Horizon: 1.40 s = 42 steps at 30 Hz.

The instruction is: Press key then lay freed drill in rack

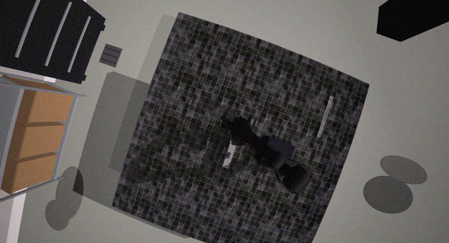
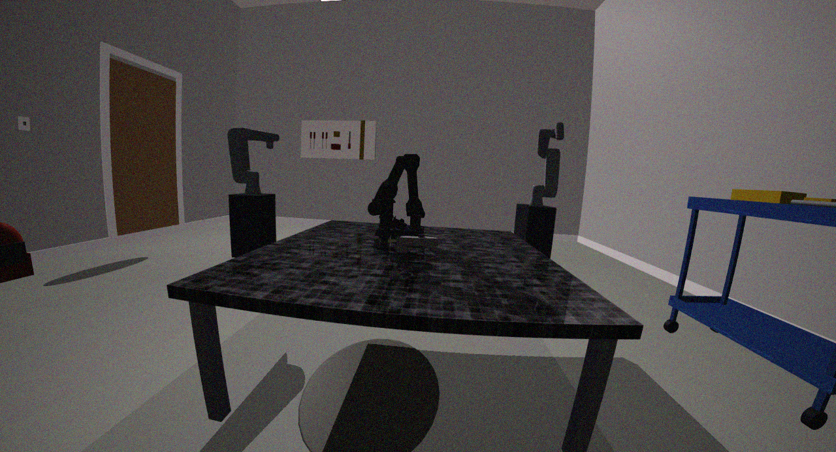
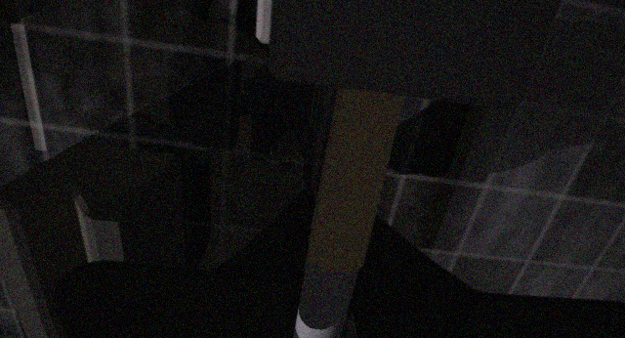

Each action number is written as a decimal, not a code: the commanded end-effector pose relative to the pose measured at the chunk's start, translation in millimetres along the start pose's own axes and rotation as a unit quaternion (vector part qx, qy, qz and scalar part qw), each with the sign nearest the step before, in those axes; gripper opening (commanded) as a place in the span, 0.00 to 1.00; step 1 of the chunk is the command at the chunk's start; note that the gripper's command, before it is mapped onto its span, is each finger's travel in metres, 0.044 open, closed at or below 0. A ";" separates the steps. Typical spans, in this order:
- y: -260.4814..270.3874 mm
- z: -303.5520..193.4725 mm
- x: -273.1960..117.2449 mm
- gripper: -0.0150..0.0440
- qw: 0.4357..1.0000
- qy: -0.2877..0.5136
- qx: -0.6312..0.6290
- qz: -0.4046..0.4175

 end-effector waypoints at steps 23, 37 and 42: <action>3.8 -24.9 0.1 0.25 1.000 0.000 0.000 0.000; 7.2 -43.7 0.2 0.25 1.000 0.000 0.000 0.000; 8.6 -51.7 0.3 0.25 1.000 0.001 0.000 0.000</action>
Point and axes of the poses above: the point midway between the two fingers, 35 mm back from their tips, its own x axis out along the fingers, its own y axis across the jaws, z = x × y, the point moved 9 cm from there along -x, back along the fingers, and after that the axes turned 10 degrees about -x, right-handed, at the moved point
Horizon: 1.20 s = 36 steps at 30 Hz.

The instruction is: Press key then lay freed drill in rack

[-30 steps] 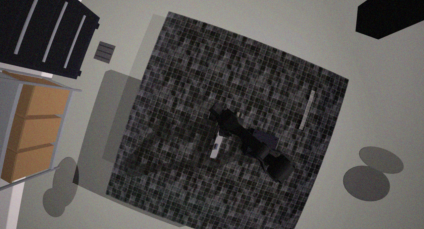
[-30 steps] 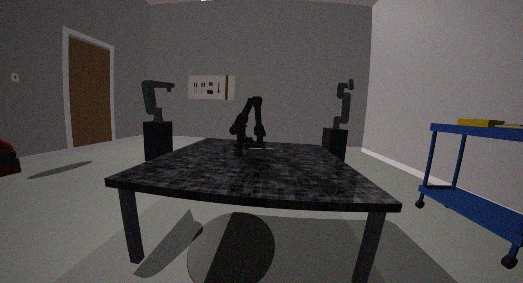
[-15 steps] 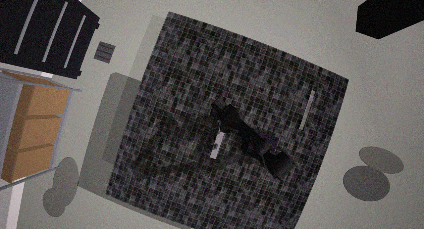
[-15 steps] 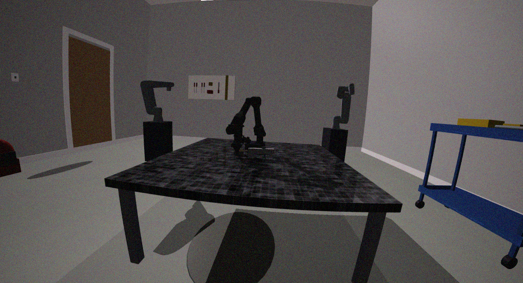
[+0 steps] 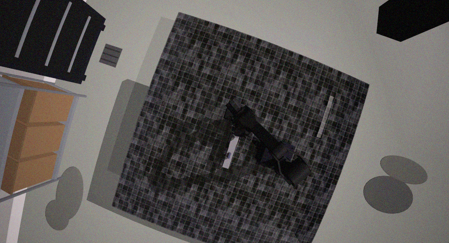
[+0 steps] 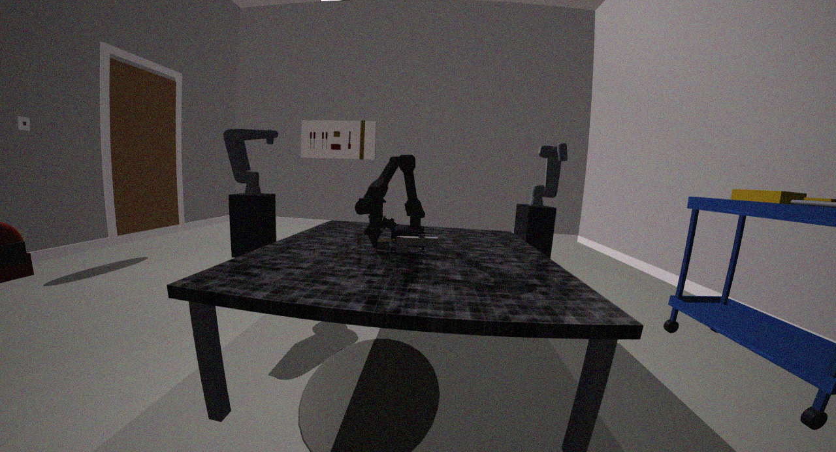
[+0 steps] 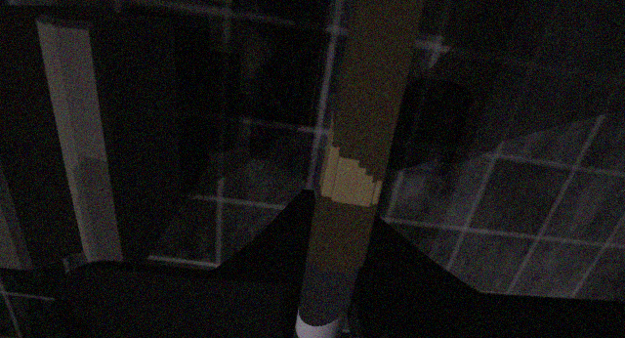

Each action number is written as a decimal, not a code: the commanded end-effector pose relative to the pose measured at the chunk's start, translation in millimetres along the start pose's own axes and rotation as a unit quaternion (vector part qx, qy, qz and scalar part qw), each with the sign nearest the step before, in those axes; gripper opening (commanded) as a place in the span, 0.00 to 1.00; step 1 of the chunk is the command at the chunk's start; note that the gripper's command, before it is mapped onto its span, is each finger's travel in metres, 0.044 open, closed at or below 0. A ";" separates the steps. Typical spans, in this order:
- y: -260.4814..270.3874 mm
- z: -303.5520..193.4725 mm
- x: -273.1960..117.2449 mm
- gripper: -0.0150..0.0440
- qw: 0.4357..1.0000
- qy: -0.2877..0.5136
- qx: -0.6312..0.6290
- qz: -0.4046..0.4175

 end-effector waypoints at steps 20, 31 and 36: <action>4.7 -20.2 -4.7 0.25 1.000 -0.001 -0.002 -0.001; 6.0 -20.6 -9.0 0.25 1.000 -0.001 -0.002 -0.001; 6.5 -20.7 -10.9 0.25 1.000 -0.001 -0.002 -0.001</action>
Point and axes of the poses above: the point midway between the two fingers, 35 mm back from their tips, its own x axis out along the fingers, its own y axis across the jaws, z = x × y, the point moved 9 cm from there along -x, back along the fingers, and after that the axes turned 10 degrees about -x, right-handed, at the moved point
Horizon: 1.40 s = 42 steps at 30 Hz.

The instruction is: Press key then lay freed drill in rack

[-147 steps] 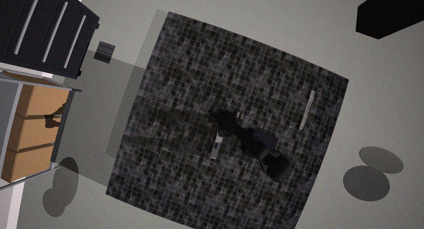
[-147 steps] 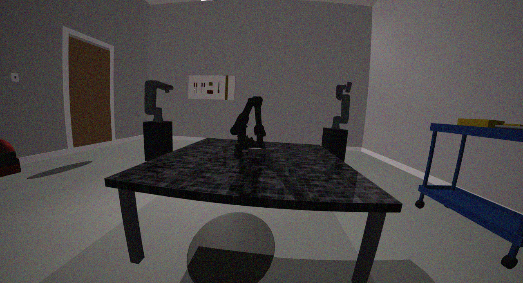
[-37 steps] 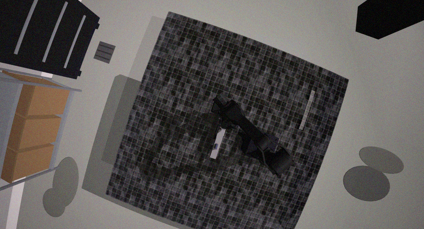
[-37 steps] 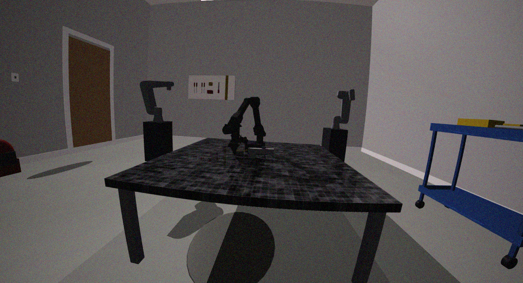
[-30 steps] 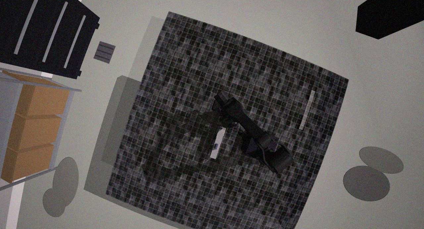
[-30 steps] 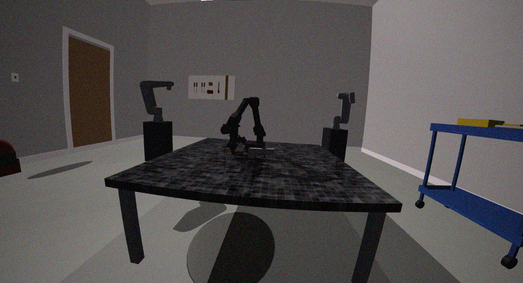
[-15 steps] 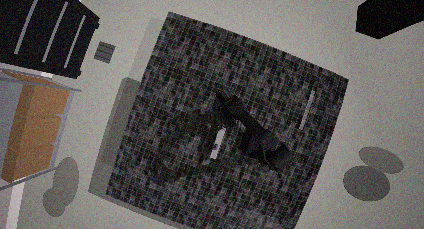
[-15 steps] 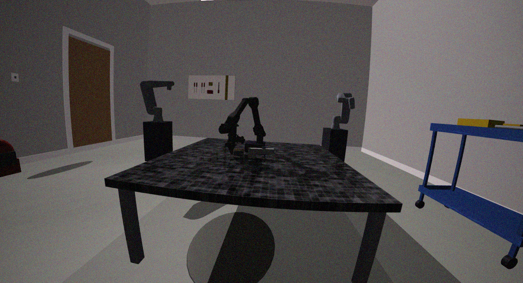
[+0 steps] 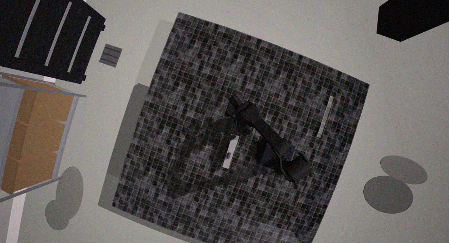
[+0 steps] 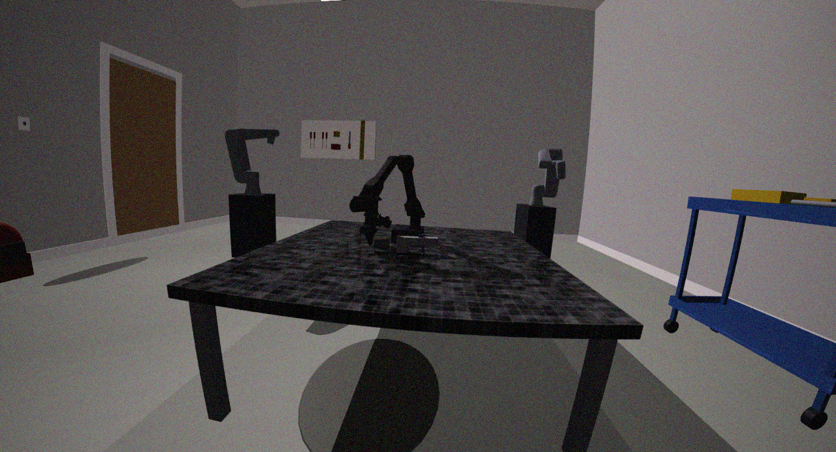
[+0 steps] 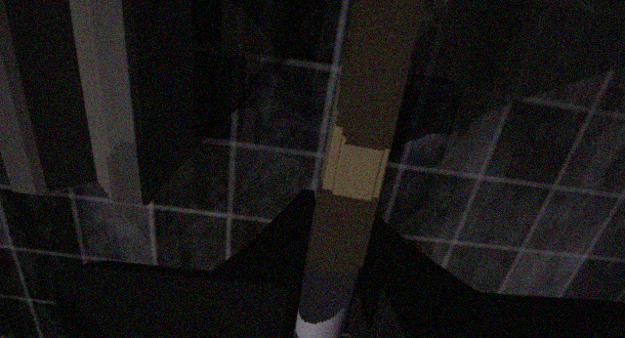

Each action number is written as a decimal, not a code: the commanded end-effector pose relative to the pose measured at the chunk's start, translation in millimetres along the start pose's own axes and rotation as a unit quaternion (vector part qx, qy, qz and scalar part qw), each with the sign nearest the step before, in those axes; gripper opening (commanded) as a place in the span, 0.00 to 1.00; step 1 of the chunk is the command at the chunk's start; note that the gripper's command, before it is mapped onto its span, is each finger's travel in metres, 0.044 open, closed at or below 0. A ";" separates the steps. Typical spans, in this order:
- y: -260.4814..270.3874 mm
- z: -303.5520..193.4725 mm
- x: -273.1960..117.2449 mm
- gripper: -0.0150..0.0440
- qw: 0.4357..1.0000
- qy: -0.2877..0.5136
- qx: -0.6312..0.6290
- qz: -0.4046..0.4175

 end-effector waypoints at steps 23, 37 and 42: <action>1.7 -0.1 -12.2 0.25 1.000 -0.001 -0.002 -0.003; 2.0 0.0 -17.9 0.25 1.000 -0.001 -0.002 -0.003; 2.0 0.1 -19.9 0.25 1.000 -0.001 -0.002 -0.003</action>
Point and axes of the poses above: the point midway between the two fingers, 35 mm back from their tips, its own x axis out along the fingers, its own y axis across the jaws, z = x × y, the point moved 9 cm from there along -x, back along the fingers, and after that the axes turned 10 degrees about -x, right-handed, at the moved point
